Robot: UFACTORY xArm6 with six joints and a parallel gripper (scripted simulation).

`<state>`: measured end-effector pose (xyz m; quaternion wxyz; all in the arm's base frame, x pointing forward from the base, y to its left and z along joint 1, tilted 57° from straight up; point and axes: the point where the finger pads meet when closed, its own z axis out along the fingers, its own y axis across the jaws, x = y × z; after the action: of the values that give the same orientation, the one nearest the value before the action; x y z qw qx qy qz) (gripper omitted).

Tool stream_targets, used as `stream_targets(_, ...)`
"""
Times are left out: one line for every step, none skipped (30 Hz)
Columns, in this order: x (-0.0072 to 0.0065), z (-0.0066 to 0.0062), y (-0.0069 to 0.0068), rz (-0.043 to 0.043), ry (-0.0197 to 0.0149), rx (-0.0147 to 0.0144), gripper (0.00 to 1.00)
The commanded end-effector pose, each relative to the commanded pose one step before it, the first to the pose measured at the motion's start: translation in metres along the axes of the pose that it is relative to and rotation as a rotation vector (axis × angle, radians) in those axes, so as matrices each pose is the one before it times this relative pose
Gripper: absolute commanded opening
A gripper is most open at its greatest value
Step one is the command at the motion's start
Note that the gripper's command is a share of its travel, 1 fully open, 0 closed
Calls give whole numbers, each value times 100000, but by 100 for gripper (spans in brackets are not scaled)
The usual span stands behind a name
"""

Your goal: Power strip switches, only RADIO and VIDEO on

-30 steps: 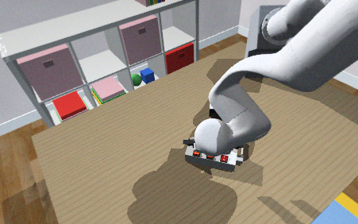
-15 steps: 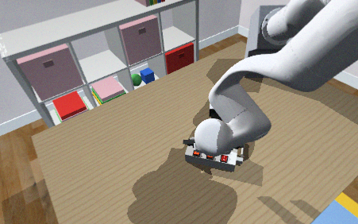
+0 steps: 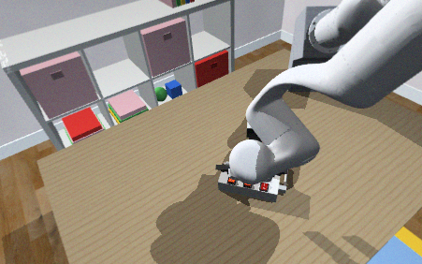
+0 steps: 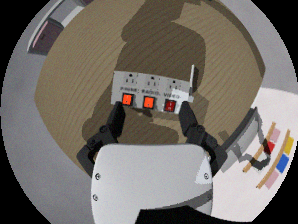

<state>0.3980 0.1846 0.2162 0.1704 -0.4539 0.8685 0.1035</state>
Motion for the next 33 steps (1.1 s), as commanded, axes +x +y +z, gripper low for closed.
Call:
stream_targets(-53,-85,-42,0,-185,144,100)
stream_targets(0,0,0,0,0,0,100)
stream_targets(0,0,0,0,0,0,100)
stream_targets(0,0,0,0,0,0,100)
stream_targets(0,0,0,0,0,0,100)
stream_targets(12,-3,2,75,-33,-31,100)
stream_targets(77,-19,15,485,-216,-200,100)
stream_targets(187,-46,36,1194,-537,-489,100)
stream_targets(323,-82,62,2092,-962,-850,100)
stream_targets(464,-123,87,3078,-1464,-1235,100)
stream_targets(590,-167,104,4063,-2022,-1601,100)
stream_targets(0,0,0,0,0,0,100)
stream_targets(0,0,0,0,0,0,100)
stream_targets(689,-212,109,4969,-2617,-1913,100)
stream_targets(748,-257,99,5731,-3223,-2148,100)
stream_targets(763,-300,72,6301,-3809,-2291,100)
stream_targets(0,0,0,0,0,0,100)
stream_targets(0,0,0,0,0,0,100)
stream_targets(736,-339,32,6646,-4336,-2339,100)
stream_targets(0,0,0,0,0,0,100)
stream_targets(671,-370,-17,6750,-4760,-2298,100)
stream_targets(0,0,0,0,0,0,100)
stream_targets(0,0,0,0,0,0,100)
stream_targets(577,-392,-69,6615,-5039,-2179,100)
stream_targets(0,0,0,0,0,0,100)
stream_targets(468,-402,-117,6260,-5136,-1999,100)
stream_targets(0,0,0,0,0,0,100)
stream_targets(0,0,0,0,0,0,100)
stream_targets(0,0,0,0,0,0,100)
stream_targets(0,0,0,0,0,0,100)
stream_targets(355,-396,-153,5715,-5025,-1774,100)
stream_targets(250,-374,-173,5020,-4698,-1520,100)
stream_targets(0,0,0,0,0,0,100)
